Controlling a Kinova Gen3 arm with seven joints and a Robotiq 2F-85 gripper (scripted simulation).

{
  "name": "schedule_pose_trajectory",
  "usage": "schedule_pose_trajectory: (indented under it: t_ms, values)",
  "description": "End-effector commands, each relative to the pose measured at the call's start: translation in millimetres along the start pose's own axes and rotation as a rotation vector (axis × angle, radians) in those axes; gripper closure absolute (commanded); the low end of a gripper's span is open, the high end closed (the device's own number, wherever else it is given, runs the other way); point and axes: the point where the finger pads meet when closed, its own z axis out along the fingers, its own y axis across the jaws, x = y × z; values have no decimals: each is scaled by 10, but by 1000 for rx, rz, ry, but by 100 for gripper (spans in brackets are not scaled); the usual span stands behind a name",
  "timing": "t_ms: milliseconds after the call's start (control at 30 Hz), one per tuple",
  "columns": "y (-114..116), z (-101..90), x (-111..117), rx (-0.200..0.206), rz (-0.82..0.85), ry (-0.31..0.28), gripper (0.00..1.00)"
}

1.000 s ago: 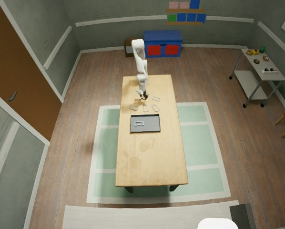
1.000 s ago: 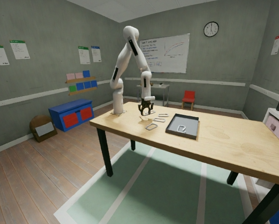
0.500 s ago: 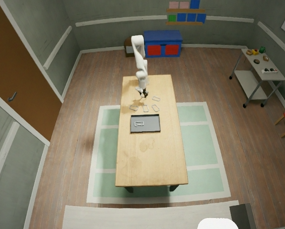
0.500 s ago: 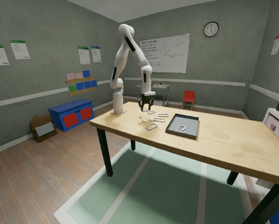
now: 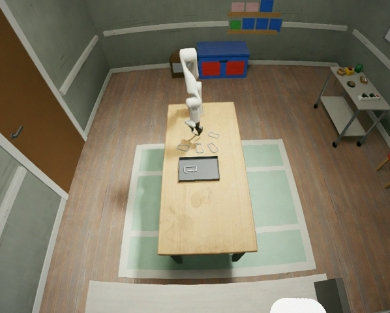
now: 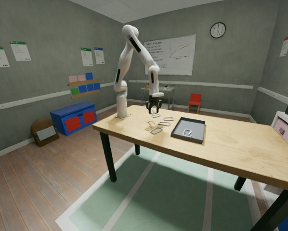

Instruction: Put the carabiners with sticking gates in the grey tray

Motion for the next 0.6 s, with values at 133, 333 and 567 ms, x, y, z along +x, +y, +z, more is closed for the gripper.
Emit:
schedule_pose_trajectory:
  t_ms: [133, 333, 567]
  values:
    - [-600, 39, 494, -2, -7, -4, 100]
    - [-1108, -23, 948, 9, -1, 12, 100]
    - [-1289, -22, 1100, 9, -1, 12, 100]
